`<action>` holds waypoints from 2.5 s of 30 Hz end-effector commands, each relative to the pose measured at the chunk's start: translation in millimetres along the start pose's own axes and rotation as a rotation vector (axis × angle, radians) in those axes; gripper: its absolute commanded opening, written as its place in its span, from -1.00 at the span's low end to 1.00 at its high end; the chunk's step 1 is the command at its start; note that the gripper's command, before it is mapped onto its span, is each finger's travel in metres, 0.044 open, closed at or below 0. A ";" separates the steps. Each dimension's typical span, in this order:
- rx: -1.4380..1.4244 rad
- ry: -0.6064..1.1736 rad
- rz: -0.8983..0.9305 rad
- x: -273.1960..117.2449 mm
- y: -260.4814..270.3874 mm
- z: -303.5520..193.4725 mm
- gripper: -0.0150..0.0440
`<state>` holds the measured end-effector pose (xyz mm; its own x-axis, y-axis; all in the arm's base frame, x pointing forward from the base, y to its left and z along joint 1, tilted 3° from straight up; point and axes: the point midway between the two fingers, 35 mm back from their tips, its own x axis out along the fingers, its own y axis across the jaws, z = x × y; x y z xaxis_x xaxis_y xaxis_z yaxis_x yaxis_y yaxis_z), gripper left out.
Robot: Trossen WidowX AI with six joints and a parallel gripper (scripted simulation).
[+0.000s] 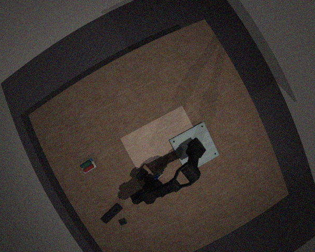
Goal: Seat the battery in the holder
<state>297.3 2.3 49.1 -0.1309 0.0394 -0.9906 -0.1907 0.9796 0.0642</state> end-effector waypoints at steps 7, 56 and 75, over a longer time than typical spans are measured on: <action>-0.007 -0.072 0.000 0.2 0.3 1.4 -0.23; -0.009 -0.088 -0.004 5.1 0.5 -13.1 0.12; -0.006 -0.089 -0.003 -9.5 0.8 -15.0 0.12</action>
<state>282.1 -0.2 56.4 -0.0554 0.0539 -0.9970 -0.1937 0.9790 0.0637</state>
